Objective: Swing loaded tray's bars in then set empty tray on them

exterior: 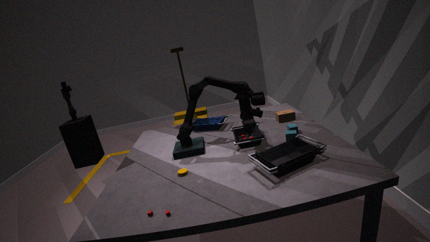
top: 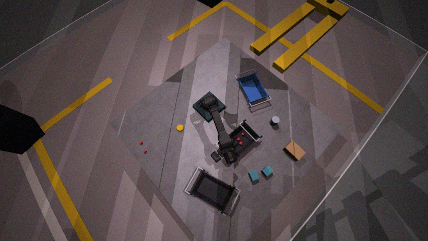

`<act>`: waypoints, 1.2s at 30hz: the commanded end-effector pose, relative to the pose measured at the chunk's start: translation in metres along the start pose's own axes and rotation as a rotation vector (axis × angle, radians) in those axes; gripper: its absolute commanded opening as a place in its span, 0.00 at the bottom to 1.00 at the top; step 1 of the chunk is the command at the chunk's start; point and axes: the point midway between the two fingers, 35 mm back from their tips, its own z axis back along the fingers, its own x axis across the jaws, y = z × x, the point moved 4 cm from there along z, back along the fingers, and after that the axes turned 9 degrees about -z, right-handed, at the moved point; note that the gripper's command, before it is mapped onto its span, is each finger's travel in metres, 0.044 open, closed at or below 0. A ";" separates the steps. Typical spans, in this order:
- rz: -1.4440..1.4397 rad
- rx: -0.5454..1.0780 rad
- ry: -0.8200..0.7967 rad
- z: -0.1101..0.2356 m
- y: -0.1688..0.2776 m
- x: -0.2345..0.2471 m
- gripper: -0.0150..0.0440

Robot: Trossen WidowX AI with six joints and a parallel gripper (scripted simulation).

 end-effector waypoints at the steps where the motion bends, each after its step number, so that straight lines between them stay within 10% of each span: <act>1: 0.022 0.003 -0.001 -0.004 0.000 -0.002 0.39; 17: 0.022 0.003 -0.001 -0.063 0.001 -0.002 0.39; 36: 0.022 0.003 -0.004 -0.029 0.006 0.027 0.39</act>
